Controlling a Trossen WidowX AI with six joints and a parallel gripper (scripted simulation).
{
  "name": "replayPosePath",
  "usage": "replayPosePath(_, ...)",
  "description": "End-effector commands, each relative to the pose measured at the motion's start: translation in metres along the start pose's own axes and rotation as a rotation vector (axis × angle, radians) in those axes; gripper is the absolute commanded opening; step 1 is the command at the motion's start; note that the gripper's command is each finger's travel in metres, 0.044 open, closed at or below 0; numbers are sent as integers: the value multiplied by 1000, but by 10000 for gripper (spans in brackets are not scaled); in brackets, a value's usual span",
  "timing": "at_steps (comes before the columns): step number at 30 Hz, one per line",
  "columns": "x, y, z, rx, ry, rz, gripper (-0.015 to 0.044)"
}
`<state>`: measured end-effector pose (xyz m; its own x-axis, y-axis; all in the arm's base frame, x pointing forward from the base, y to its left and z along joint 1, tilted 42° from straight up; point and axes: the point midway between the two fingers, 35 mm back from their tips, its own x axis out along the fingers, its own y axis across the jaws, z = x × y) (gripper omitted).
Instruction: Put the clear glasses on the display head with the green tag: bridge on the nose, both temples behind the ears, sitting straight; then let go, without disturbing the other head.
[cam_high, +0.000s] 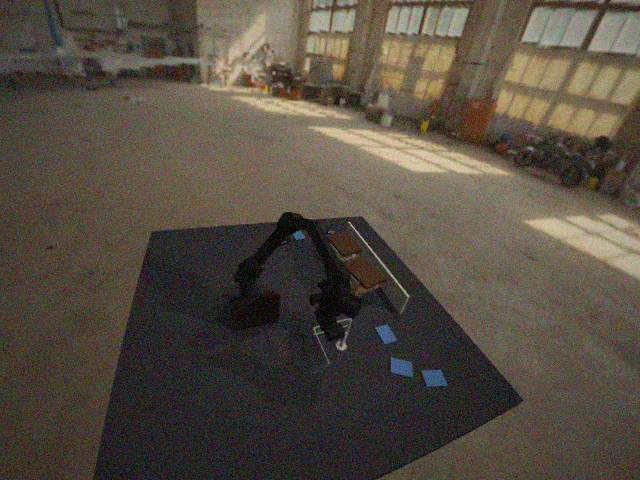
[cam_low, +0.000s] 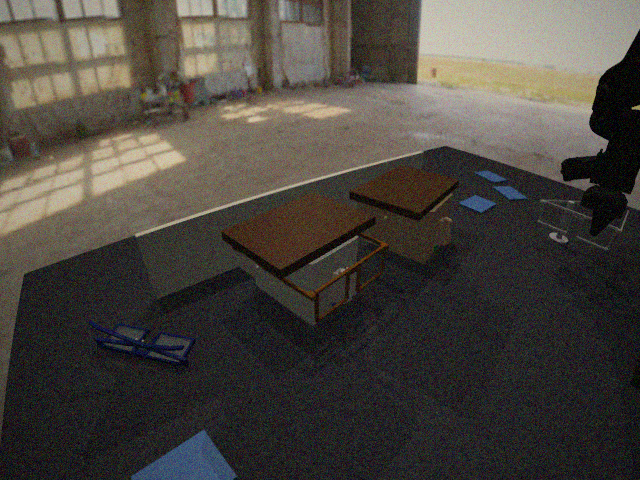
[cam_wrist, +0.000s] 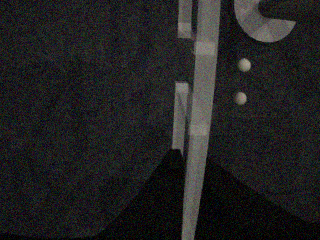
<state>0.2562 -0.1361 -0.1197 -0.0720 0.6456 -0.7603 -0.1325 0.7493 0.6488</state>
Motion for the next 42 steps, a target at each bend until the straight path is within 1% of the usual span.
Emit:
replayPosePath(1, -1, 2, -1, -1, -3, -1, 0)
replayPosePath(42, -1, 14, -19, 0, -2, 0, 0)
